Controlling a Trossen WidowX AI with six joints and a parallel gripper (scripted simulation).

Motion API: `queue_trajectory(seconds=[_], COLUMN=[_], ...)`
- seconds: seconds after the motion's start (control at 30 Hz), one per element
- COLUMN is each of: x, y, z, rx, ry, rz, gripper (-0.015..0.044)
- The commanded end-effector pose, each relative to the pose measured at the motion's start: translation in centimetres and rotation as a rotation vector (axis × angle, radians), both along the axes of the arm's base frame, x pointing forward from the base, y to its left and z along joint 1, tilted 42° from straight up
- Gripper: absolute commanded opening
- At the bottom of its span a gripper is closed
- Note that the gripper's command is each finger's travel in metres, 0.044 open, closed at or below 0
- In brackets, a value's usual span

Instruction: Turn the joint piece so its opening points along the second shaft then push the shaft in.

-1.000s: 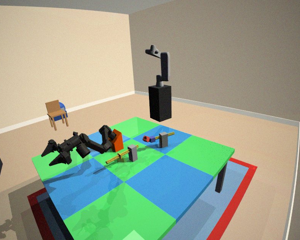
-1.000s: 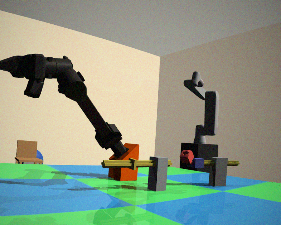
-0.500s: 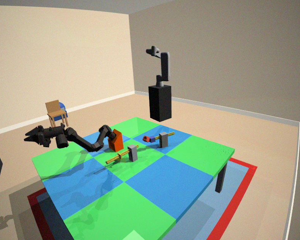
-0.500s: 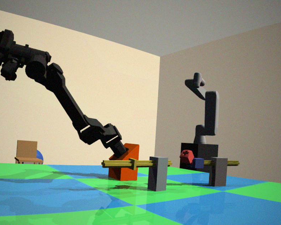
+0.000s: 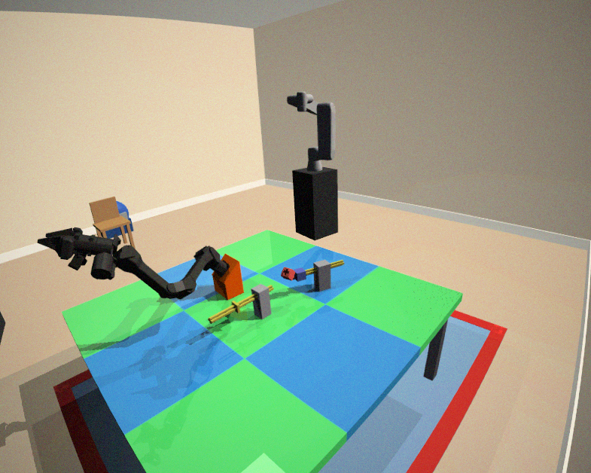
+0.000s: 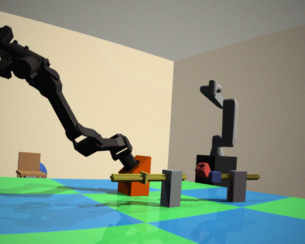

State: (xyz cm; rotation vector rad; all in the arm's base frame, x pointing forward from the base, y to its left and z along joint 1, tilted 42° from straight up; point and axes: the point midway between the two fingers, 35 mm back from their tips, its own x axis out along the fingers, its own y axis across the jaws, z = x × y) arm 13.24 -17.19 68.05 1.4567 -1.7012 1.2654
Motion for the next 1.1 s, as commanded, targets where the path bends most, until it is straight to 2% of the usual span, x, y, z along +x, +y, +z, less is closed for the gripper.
queue_trajectory(seconds=[0.0,0.23,0.5,0.8,1.07], x=[-3.8,-10.0,-14.7,-20.6,-24.1], y=[2.2,6.4,10.4,17.6,24.7], z=[1.0,2.2,1.7,0.8,-1.1], rx=[-0.098,-0.272,-0.436,-0.703,-0.952], ry=[-0.079,-0.209,-0.339,-0.436,-0.477], rz=[-0.013,-0.031,0.016,-0.019,-0.054], gripper=[0.0440,0.0440,0.0440,0.0440,0.0440])
